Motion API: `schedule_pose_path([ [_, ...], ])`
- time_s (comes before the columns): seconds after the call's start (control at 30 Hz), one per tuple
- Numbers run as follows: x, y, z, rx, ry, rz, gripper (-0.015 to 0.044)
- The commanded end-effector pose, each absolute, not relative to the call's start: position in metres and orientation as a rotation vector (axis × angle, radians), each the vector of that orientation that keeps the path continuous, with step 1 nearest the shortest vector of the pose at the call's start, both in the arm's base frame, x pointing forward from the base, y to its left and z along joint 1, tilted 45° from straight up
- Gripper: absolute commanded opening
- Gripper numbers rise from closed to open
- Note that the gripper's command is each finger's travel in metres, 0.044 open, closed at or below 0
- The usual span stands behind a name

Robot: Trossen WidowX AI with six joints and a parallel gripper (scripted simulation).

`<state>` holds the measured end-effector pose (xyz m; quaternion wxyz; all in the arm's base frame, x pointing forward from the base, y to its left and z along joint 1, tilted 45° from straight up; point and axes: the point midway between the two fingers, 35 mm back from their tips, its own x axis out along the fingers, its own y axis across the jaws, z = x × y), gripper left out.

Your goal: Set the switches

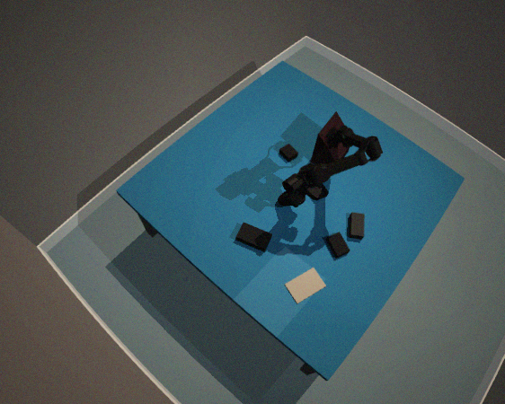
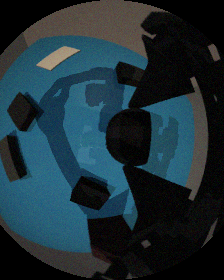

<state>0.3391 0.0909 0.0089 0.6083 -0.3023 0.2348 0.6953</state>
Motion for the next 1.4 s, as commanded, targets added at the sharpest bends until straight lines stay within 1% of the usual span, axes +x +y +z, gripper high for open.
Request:
schedule_pose_path([
  [0.0, 0.336, 0.095, 0.004, -0.697, 0.557, 1.615, 0.0338],
  [1.37, 0.331, 0.126, 0.009, -0.695, 0.556, 1.615, 0.0338],
])
